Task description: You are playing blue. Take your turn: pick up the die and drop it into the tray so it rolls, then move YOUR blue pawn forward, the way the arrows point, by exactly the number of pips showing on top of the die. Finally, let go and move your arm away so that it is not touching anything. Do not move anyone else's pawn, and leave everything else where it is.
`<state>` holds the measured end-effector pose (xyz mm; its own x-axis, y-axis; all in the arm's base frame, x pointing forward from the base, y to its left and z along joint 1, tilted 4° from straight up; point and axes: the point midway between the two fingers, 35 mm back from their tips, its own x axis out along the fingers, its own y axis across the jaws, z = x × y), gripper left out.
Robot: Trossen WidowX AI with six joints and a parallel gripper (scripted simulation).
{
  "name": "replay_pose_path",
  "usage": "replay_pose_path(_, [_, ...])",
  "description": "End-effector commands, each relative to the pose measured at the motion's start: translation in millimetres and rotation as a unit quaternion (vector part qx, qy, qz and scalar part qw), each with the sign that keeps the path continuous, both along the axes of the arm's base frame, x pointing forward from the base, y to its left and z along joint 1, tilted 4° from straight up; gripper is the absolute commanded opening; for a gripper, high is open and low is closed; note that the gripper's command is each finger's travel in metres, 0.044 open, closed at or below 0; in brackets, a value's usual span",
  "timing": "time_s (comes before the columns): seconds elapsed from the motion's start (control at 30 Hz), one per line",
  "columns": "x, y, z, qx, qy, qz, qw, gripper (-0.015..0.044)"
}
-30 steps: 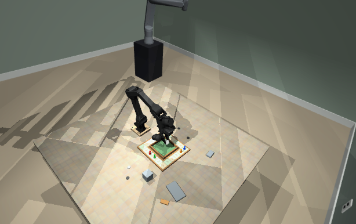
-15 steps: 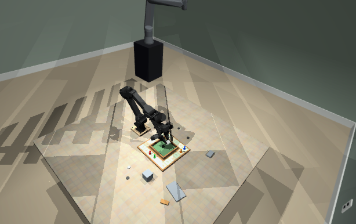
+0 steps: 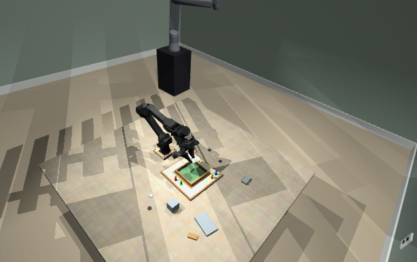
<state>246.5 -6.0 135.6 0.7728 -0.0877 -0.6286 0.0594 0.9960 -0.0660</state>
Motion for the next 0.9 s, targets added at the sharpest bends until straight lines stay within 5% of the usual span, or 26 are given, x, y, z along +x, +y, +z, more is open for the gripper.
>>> replay_pose_path(0.0, [0.3,0.0,0.2,0.000,0.000,0.000,1.000,0.0000])
replay_pose_path(0.23, [0.3,0.0,0.2,0.000,0.000,0.000,1.000,0.0000])
replay_pose_path(0.77, [-1.0,2.8,40.1,0.000,0.001,-0.002,1.000,0.0420])
replay_pose_path(0.87, [1.8,2.5,36.3,0.001,0.040,-0.004,0.999,0.0440])
